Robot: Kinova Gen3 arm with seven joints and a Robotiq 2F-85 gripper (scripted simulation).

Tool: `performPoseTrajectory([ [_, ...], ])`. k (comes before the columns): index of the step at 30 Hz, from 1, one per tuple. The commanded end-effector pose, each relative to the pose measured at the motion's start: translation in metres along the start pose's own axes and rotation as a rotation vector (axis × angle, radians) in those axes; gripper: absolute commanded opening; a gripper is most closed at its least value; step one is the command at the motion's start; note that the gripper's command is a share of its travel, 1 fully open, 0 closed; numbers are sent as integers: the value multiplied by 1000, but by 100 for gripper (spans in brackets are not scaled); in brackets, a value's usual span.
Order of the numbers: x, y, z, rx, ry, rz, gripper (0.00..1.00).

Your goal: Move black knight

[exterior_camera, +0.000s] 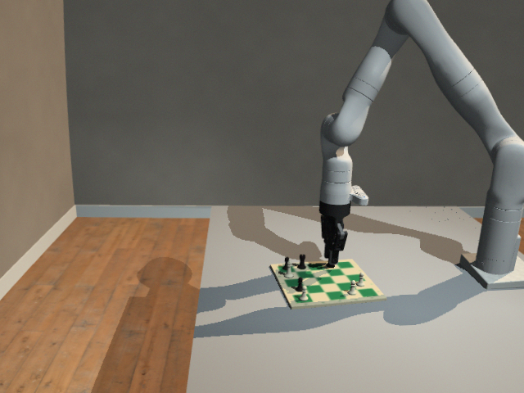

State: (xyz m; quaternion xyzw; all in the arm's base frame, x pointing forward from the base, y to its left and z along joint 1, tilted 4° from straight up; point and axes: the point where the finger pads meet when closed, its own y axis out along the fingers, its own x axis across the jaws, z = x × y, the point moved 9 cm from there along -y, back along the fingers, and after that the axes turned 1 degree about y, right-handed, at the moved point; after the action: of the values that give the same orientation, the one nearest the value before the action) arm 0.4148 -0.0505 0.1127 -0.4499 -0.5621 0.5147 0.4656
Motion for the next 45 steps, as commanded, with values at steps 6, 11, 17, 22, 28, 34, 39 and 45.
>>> performPoseTrajectory([
  [6,0,-1,0,-2,0,1,37],
  [11,0,-6,0,-2,0,1,37],
  [17,0,-30,0,-2,0,1,37],
  [22,0,-47,0,-2,0,1,37],
  [28,0,-76,0,-2,0,1,37],
  [34,0,-90,0,-2,0,1,37],
  [39,0,-91,0,-2,0,1,37],
  [45,0,-91,0,-2,0,1,100],
])
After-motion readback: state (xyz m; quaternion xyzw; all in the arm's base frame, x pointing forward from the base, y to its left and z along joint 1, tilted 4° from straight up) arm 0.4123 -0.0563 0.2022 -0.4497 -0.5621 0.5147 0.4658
